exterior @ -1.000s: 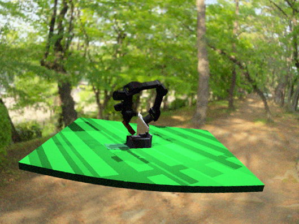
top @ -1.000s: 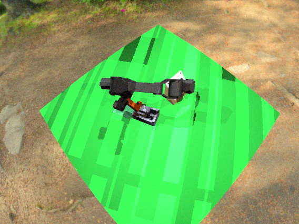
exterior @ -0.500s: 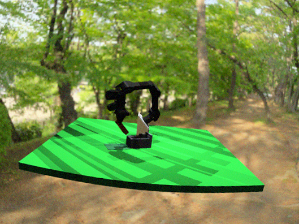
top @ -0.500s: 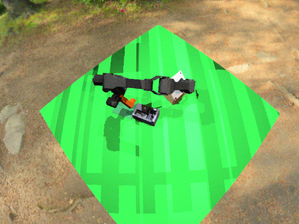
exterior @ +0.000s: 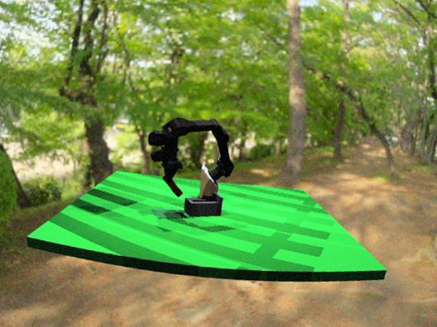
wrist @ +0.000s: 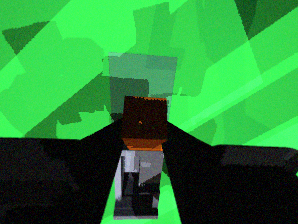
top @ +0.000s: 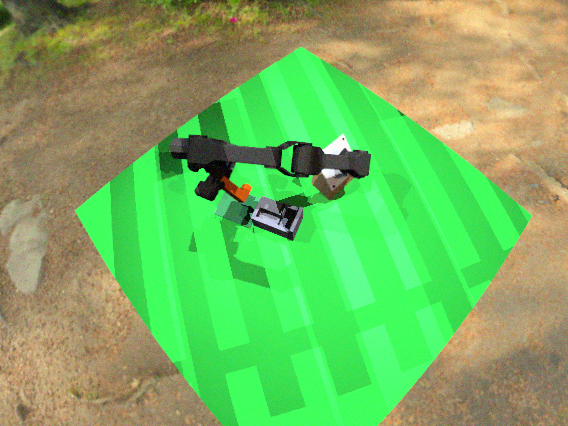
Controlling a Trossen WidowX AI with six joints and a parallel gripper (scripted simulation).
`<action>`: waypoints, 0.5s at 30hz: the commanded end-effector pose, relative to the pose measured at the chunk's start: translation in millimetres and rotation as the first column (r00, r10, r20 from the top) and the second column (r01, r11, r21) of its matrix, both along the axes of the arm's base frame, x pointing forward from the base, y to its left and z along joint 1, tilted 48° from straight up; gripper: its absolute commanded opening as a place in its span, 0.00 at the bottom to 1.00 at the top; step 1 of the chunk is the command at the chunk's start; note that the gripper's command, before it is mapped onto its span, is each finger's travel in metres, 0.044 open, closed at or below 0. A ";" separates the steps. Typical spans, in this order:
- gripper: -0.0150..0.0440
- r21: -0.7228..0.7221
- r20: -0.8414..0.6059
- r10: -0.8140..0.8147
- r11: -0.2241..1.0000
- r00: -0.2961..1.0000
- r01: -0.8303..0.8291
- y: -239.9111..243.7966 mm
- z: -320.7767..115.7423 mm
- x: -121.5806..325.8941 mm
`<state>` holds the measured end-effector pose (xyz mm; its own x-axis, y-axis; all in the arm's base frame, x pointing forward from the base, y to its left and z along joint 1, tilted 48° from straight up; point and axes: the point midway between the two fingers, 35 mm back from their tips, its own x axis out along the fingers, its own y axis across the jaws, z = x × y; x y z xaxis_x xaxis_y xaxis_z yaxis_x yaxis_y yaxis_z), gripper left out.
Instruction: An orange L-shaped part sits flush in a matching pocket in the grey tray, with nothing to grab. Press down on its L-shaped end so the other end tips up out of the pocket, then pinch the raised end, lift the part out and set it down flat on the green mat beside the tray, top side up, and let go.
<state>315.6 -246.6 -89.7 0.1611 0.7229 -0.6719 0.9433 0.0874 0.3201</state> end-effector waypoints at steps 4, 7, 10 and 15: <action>0.25 -0.009 0.005 0.003 1.000 1.000 -0.003 4.0 -6.2 2.5; 0.25 -0.009 0.005 0.003 1.000 1.000 -0.003 7.5 -9.4 3.4; 0.25 -0.009 0.005 0.003 1.000 1.000 -0.003 10.9 -12.7 4.2; 0.25 -0.009 0.006 0.003 1.000 1.000 -0.003 16.5 -17.9 5.5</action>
